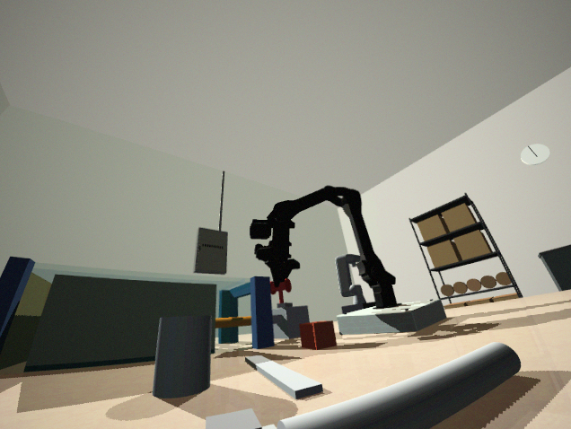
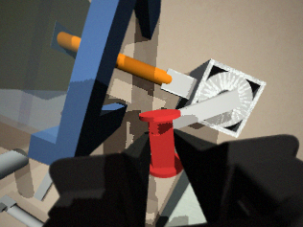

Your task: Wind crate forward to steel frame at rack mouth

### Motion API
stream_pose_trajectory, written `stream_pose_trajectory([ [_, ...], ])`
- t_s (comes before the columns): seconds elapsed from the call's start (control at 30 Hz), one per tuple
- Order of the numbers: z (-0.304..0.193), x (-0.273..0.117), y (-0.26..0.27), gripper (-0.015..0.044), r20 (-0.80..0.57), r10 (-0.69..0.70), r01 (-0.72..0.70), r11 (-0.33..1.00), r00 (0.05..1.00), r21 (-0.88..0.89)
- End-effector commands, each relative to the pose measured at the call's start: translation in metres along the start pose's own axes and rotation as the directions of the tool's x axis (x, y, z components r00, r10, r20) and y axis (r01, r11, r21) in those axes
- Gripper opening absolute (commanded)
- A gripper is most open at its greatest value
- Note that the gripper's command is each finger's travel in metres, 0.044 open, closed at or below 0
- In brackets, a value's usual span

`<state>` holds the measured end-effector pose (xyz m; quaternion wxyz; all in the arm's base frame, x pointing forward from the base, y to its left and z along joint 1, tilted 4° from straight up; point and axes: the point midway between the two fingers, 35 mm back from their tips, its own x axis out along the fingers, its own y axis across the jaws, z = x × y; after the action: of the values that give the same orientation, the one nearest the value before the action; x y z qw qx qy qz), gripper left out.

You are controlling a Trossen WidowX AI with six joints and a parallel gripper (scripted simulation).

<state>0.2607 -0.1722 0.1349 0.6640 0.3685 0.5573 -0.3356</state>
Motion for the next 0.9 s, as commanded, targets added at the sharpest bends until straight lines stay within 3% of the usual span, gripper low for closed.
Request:
stream_pose_trajectory([
  [0.0,-0.021,0.023,-0.01,0.0,-0.096,-0.039,0.04,0.999,0.995,0.008],
  [0.87,-0.045,0.02,-0.027,0.0,-0.098,-0.041,0.042,0.999,0.994,0.008],
])
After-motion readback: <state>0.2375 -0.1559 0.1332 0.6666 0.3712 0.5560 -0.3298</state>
